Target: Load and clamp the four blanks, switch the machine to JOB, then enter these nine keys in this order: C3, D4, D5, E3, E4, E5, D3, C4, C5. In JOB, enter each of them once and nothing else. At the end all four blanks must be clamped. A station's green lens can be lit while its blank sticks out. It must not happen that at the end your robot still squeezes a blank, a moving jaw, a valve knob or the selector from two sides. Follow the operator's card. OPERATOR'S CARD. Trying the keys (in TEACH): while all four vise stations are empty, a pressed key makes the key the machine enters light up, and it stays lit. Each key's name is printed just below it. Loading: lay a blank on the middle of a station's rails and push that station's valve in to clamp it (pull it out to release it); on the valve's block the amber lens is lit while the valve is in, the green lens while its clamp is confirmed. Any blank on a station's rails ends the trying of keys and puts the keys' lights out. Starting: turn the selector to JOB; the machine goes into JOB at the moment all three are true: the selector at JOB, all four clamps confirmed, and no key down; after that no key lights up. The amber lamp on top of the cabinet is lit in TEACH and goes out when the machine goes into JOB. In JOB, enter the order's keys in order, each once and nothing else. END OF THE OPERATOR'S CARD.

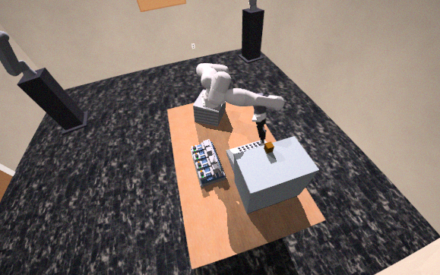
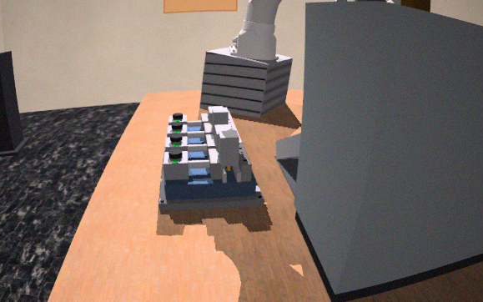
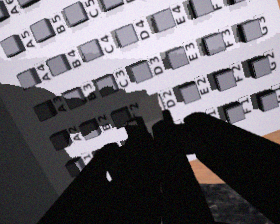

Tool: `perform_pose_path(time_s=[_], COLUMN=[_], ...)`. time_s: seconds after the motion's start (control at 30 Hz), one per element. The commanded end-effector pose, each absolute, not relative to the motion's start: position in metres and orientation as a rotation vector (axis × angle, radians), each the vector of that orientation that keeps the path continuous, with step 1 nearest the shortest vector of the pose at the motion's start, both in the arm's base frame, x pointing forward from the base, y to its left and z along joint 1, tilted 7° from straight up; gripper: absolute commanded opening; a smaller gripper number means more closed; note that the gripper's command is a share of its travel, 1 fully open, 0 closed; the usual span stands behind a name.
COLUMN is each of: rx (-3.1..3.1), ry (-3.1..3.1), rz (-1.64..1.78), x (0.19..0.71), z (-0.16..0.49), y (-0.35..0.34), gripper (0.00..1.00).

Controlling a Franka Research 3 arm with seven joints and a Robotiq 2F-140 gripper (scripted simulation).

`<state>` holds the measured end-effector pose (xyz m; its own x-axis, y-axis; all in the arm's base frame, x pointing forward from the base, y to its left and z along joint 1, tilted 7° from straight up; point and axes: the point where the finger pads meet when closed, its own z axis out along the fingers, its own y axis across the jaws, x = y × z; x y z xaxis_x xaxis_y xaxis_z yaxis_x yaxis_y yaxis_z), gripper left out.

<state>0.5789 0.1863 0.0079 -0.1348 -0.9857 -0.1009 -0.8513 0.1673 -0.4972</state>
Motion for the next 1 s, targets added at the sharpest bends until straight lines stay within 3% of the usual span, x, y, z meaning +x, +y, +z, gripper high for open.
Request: perform_pose_path(time_s=[0.0,0.97], rx=[-1.739,-1.739], ry=[2.048,2.048], rz=[-0.450,-0.450], x=[0.579,0.586], z=[0.006,-0.005], y=[0.187,0.187], gripper=[0.00,0.00])
